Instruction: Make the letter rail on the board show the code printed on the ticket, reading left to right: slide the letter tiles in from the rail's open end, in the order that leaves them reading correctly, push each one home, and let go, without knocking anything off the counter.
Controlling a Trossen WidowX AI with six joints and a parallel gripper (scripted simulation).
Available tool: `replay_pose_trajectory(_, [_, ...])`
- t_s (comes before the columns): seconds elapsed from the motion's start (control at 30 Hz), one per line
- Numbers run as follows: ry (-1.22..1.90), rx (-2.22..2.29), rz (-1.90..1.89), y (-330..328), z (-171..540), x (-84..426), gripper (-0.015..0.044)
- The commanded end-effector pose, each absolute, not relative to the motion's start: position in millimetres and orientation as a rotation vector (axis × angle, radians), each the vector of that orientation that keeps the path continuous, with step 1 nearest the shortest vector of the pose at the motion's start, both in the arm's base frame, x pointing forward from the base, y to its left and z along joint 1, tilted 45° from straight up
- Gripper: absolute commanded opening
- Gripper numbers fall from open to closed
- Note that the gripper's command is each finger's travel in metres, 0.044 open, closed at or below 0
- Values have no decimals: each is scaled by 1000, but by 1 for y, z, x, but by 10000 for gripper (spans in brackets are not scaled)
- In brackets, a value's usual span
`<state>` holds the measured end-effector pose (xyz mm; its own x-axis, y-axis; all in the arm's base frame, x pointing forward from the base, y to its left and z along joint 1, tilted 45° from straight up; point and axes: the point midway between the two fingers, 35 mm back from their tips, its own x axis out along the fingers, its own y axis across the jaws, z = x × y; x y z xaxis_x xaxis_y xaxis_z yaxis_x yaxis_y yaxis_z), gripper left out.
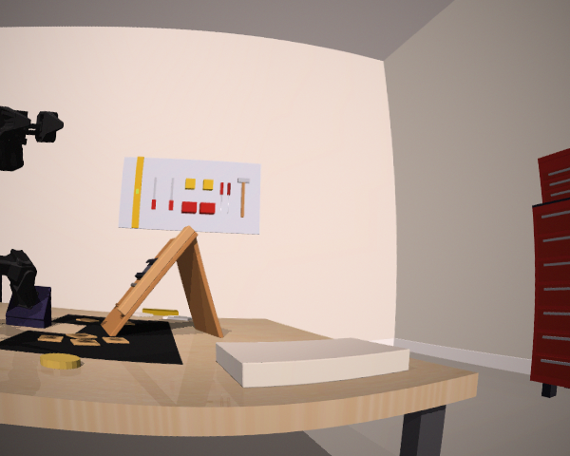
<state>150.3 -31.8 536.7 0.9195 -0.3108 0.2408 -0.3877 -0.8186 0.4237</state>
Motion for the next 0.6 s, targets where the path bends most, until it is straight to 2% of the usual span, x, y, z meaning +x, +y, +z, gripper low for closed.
replay_pose_trajectory(0.0, [-497,2586,213,-30,535,152,426])
replay_pose_trajectory(0.03, [-479,2535,190,-23,531,157,440])
replay_pose_trajectory(0.27, [-225,1818,-36,57,455,209,440])
replay_pose_trajectory(0.57, [123,804,-139,126,317,242,440])
